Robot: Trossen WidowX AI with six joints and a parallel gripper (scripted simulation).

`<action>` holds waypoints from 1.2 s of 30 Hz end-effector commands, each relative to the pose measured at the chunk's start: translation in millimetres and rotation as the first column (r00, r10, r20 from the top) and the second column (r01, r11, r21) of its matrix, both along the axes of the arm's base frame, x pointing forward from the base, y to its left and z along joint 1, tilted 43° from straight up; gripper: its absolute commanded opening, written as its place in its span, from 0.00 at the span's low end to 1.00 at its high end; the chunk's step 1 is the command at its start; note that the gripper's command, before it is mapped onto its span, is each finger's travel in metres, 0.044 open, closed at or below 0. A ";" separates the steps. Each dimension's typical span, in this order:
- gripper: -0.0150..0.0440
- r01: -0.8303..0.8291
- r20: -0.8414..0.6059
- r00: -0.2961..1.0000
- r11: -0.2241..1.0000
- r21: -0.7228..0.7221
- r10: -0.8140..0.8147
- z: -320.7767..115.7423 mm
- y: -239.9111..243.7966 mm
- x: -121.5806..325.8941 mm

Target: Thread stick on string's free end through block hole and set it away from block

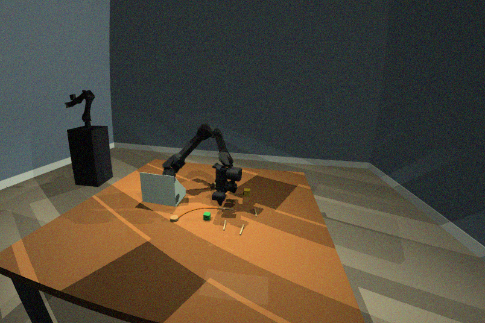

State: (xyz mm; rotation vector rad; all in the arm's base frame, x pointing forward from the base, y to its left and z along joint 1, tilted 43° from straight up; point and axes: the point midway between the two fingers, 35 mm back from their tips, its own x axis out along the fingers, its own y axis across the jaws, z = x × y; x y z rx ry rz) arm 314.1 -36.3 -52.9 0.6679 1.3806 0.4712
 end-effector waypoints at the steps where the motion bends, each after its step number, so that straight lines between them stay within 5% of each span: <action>1: 0.46 0.005 -0.006 1.000 1.000 0.007 -0.005 -4.7 4.7 -1.3; 18: 0.46 0.005 -0.005 1.000 1.000 0.009 -0.005 -19.9 20.2 0.5; 23: 0.25 -0.002 -0.001 1.000 1.000 0.004 0.002 -18.8 19.4 2.1; 36: 0.25 -0.002 -0.001 1.000 1.000 0.003 0.002 -14.9 15.2 1.7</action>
